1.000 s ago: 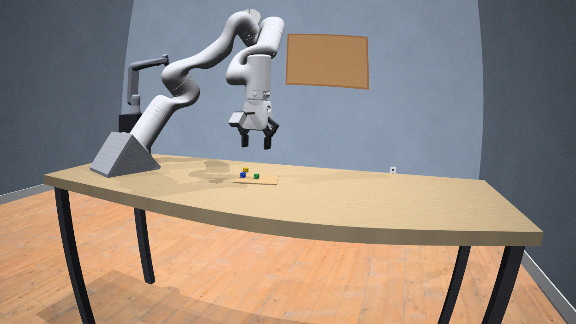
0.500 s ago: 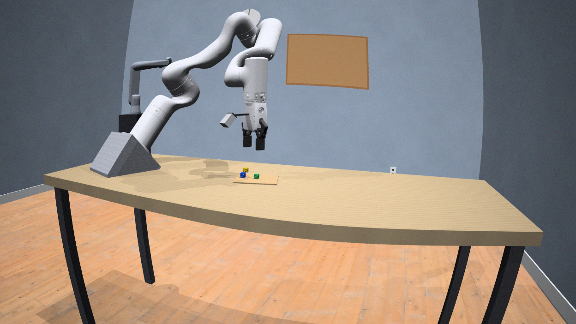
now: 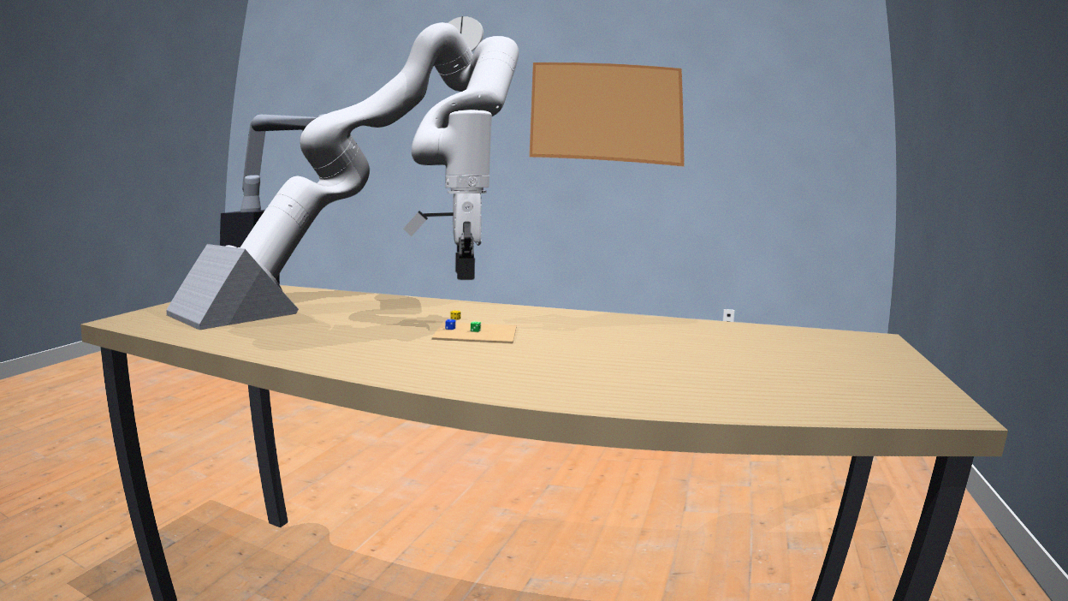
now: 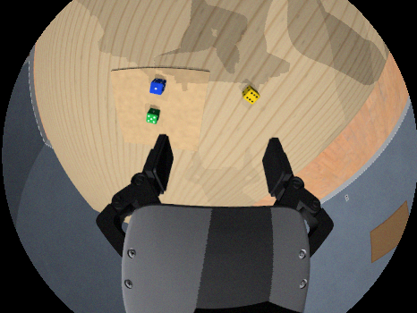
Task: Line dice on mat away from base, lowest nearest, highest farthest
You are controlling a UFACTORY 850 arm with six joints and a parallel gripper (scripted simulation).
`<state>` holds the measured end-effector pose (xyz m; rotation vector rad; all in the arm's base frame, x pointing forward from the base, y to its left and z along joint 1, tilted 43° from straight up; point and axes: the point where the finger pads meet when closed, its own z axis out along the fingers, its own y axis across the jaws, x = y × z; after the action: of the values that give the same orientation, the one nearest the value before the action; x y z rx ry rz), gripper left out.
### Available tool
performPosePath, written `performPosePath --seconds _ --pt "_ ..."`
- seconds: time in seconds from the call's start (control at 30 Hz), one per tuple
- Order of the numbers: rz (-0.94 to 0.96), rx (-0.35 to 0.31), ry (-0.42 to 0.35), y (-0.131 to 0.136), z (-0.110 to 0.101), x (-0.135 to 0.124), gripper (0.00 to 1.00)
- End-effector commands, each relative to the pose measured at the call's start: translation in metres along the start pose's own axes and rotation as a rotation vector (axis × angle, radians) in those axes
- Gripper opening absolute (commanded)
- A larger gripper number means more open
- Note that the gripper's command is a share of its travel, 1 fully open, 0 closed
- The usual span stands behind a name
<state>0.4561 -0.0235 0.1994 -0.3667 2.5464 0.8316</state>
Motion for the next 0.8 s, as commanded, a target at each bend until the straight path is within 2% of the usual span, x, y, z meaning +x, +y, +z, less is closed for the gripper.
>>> performPosePath --seconds 0.0,0.3,0.67,0.7,0.77 --pt "0.160 0.003 0.011 0.011 0.001 0.003 1.00" --pt "0.445 0.005 0.011 0.030 0.005 0.011 1.00" --pt "0.588 0.006 0.011 0.040 0.006 0.016 1.00" --pt "0.588 0.006 0.011 0.040 0.006 0.016 0.31" --pt "0.588 0.006 0.011 0.040 0.006 0.016 0.31"
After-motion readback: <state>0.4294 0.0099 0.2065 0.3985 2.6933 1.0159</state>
